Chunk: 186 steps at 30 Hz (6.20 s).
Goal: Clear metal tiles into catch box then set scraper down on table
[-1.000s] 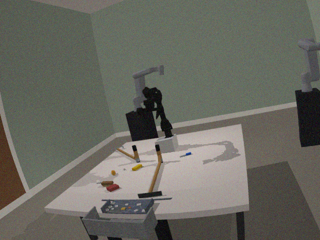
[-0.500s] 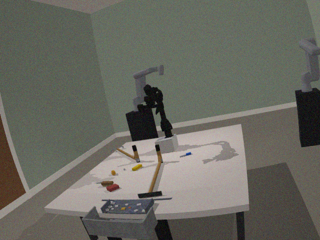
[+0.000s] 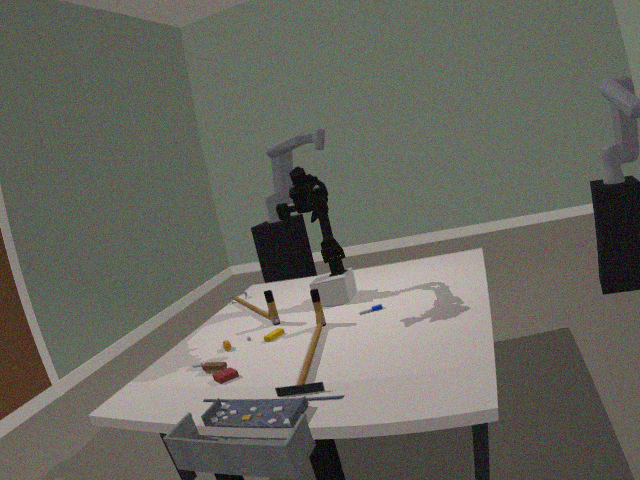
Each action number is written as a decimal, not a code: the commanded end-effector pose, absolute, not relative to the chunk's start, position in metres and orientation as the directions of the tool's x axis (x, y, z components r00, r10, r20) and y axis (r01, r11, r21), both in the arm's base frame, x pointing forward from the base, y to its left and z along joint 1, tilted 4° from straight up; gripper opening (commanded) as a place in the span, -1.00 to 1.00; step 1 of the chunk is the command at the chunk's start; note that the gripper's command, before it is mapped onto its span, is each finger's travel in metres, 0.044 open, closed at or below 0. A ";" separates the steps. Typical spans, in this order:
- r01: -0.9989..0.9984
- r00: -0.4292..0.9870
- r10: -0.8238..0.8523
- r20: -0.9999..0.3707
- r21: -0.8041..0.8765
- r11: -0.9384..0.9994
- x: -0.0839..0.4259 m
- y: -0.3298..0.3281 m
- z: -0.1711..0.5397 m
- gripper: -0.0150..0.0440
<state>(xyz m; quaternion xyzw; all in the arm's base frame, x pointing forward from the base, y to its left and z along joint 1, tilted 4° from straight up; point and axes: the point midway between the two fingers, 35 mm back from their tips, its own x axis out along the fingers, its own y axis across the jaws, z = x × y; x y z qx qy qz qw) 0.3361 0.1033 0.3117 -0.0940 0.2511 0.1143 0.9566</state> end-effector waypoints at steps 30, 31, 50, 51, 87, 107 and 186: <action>-0.213 0.941 0.182 -0.285 -0.082 0.974 0.265 0.076 0.318 1.00; -0.212 0.943 0.182 -0.278 -0.080 0.974 0.263 0.075 0.317 1.00; -0.198 0.964 0.183 -0.190 -0.059 0.978 0.244 0.068 0.315 1.00; -0.198 0.964 0.183 -0.190 -0.059 0.978 0.244 0.068 0.315 1.00; -0.209 0.946 0.180 -0.271 -0.081 0.975 0.264 0.075 0.316 1.00; -0.236 0.892 0.169 -0.419 -0.114 0.965 0.304 0.090 0.310 1.00; -0.367 0.514 0.090 -0.853 -0.124 0.922 0.464 0.142 0.183 1.00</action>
